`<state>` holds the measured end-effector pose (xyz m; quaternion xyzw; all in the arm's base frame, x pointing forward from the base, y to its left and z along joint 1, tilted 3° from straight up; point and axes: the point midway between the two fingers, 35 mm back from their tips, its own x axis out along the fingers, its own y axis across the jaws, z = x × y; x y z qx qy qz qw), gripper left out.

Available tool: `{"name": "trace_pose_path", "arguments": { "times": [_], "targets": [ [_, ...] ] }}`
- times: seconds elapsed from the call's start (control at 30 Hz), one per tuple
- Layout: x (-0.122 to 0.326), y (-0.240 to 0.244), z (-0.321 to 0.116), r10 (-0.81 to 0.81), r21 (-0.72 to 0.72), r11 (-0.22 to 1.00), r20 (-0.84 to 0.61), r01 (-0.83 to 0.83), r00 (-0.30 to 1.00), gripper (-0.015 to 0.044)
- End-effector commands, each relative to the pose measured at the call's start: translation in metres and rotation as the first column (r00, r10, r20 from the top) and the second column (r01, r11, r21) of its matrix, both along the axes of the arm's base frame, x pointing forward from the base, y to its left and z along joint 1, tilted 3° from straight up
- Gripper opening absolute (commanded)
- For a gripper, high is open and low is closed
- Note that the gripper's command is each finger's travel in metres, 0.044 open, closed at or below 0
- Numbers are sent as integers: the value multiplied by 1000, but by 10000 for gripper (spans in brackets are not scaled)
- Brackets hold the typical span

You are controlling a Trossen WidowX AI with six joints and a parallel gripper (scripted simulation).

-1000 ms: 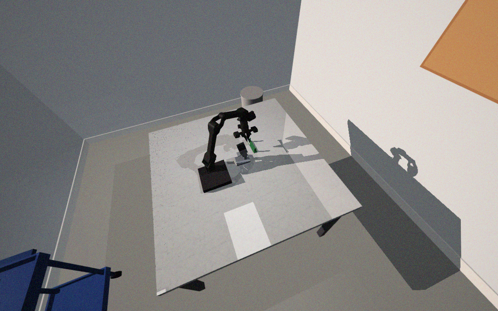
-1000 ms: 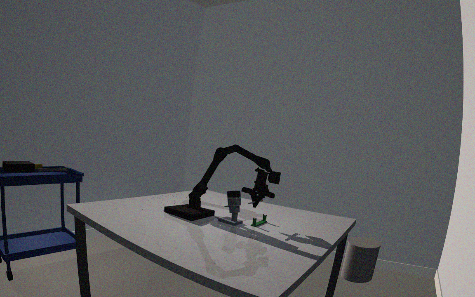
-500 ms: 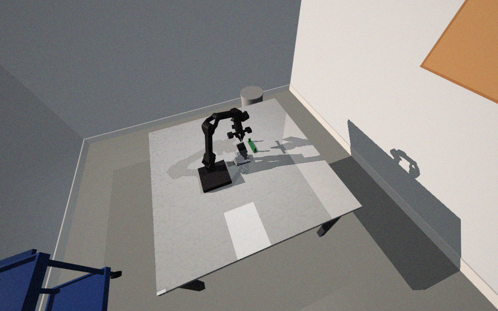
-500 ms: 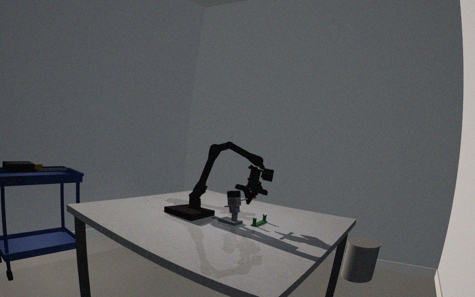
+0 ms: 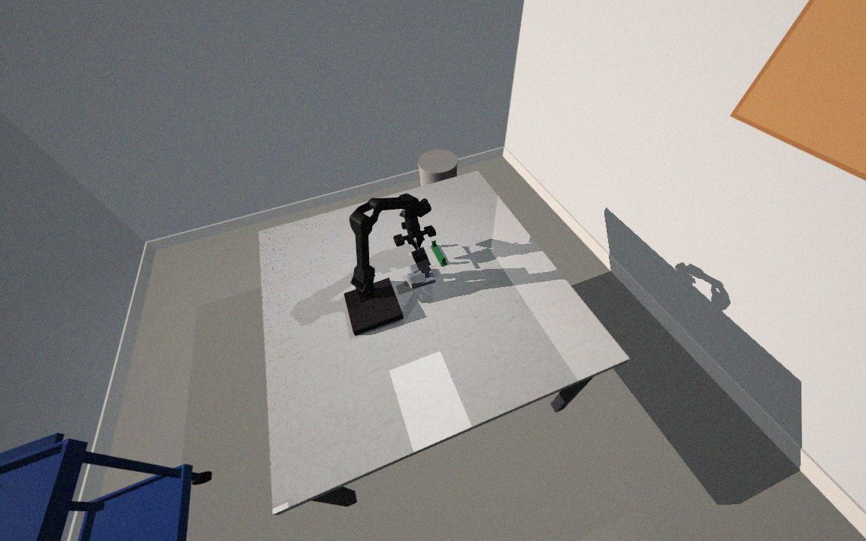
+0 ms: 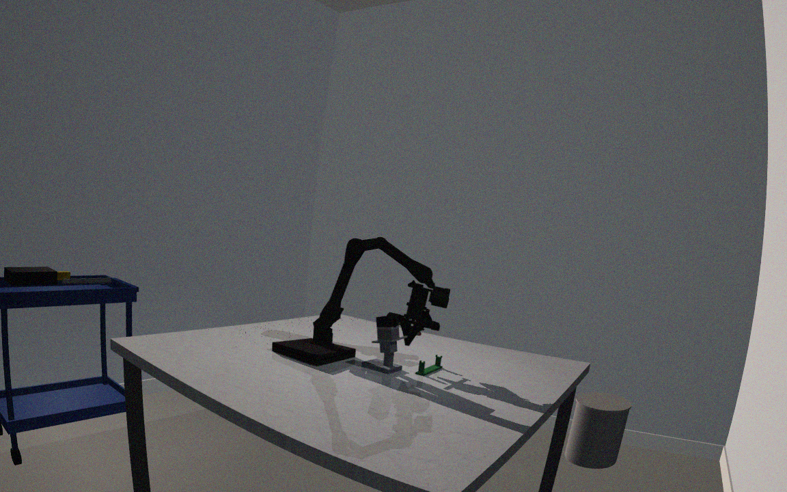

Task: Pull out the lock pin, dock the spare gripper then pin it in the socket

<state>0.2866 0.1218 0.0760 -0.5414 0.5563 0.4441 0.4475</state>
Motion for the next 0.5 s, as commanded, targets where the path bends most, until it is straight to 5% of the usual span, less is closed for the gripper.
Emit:
{"name": "trace_pose_path", "arguments": {
  "times": [0.0,0.47],
  "targets": [
    [-2,1,-15,-6,2,1000,-6,6,1000,0],
    [-1,-7,-21,-9,4,1000,-3,9,1000,0]
  ]
}}
